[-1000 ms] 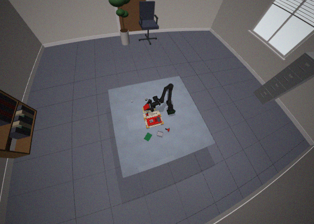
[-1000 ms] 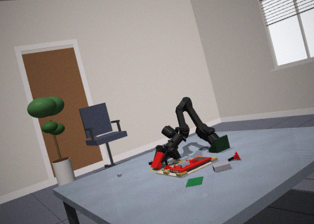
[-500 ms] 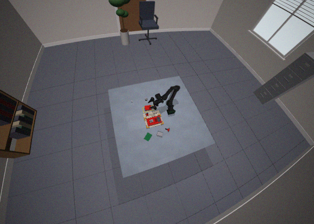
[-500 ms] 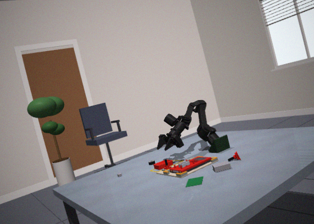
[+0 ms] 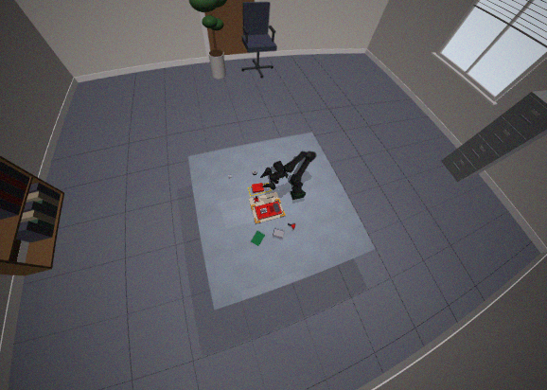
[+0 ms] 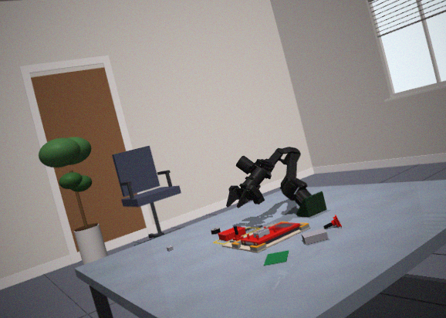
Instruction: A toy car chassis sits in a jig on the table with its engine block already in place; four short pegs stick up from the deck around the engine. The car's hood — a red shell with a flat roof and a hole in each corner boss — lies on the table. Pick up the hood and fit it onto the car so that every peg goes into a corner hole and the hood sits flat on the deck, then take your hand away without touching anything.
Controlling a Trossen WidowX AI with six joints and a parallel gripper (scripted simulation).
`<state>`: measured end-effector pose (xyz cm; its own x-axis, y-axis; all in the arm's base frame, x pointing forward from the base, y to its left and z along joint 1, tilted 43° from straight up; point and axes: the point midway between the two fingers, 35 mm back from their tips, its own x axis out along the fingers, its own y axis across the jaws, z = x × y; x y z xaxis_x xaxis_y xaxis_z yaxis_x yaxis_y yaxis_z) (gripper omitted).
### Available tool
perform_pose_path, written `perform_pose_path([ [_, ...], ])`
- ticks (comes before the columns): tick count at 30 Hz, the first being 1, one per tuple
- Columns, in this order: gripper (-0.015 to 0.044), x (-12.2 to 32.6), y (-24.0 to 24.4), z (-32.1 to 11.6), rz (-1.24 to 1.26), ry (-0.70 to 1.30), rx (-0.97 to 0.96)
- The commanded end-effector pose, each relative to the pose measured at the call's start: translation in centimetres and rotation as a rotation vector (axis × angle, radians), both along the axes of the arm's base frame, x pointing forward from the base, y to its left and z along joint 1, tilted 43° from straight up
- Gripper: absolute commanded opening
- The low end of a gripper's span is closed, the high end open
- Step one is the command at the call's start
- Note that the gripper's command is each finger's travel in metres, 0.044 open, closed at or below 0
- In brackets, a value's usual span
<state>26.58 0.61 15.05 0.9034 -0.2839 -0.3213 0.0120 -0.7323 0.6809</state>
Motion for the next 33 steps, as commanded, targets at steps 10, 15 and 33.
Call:
perform_pose_path([
  [10,0.0361,0.5,0.0,-0.1,0.039,0.106,-0.143],
  [15,0.0440,2.2,-0.1,-0.2,0.207,0.461,-0.585],
  [33,0.0440,5.5,-1.3,-0.6,1.595,1.648,-1.734],
])
